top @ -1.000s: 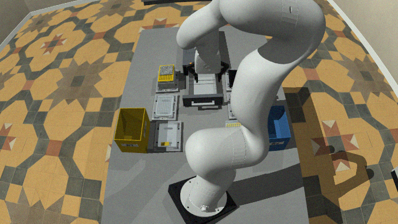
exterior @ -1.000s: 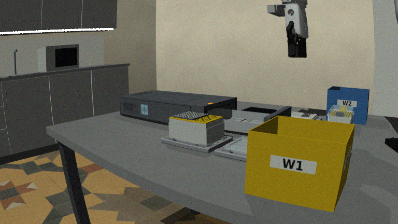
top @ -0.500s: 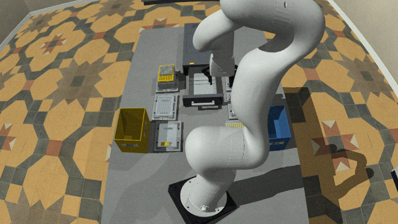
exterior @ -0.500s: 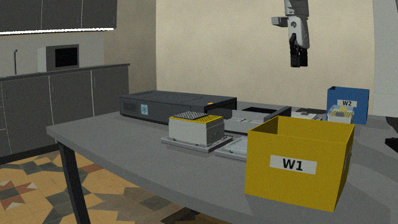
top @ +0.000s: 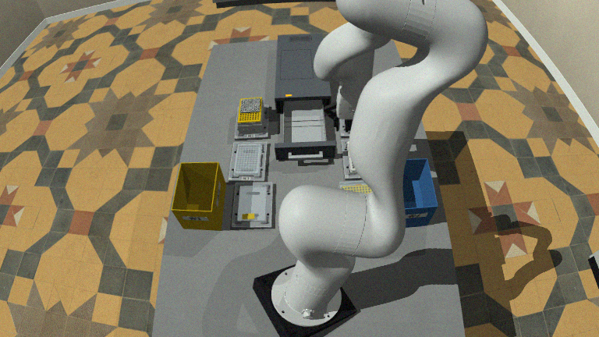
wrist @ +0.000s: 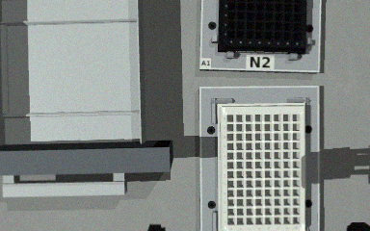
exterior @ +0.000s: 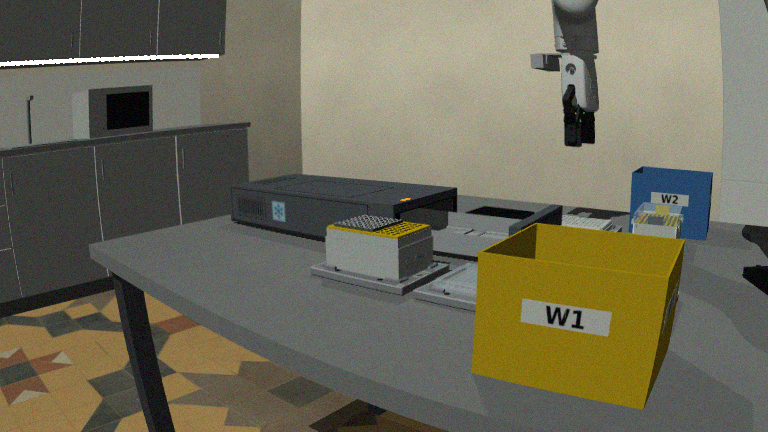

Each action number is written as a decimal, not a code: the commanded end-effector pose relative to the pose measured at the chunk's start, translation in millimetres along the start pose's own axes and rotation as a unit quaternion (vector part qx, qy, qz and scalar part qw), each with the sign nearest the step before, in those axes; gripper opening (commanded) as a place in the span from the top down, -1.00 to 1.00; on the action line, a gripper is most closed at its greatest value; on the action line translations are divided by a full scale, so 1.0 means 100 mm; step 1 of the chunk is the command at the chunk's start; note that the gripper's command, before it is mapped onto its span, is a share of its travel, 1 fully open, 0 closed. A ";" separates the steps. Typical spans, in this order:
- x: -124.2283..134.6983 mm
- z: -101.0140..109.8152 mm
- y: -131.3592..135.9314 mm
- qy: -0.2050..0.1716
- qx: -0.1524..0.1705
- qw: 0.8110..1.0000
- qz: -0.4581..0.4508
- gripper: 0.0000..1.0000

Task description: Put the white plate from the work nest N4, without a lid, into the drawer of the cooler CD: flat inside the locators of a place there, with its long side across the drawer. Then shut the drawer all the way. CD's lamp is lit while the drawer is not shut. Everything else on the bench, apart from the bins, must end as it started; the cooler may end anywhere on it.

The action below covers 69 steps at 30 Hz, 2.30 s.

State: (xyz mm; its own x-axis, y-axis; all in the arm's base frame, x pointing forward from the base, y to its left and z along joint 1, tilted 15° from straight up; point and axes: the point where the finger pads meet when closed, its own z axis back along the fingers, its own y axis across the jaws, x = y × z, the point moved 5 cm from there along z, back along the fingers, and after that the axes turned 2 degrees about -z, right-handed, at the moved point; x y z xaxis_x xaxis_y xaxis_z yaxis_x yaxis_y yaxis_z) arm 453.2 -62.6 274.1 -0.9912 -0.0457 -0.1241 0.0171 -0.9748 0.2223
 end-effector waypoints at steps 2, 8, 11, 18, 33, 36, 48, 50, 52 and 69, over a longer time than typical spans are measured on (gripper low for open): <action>-0.08 -0.11 0.21 0.001 -0.001 1.000 0.000 -1.00; -0.14 -0.23 0.42 0.001 -0.001 1.000 0.000 -1.00; -0.14 -0.23 0.42 0.001 -0.001 1.000 0.000 -1.00; -0.14 -0.23 0.42 0.001 -0.001 1.000 0.000 -1.00; -0.14 -0.33 0.42 0.001 -0.001 1.000 0.000 -1.00; -0.14 -0.36 0.42 0.001 -0.001 1.000 0.000 -1.00; -0.14 -0.56 0.42 0.001 -0.001 1.000 0.000 -1.00; -0.14 -0.58 0.42 0.001 -0.001 1.000 0.000 -1.00; -0.14 -0.59 0.42 0.001 -0.001 1.000 0.000 -1.00; -0.14 -0.84 0.42 0.001 -0.001 1.000 0.000 -1.00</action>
State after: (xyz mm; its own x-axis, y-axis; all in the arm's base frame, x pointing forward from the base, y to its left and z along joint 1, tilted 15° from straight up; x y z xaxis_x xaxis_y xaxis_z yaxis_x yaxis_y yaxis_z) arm 477.0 -120.3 207.3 -0.9914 -0.0467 -0.1223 0.0191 -0.9757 0.2184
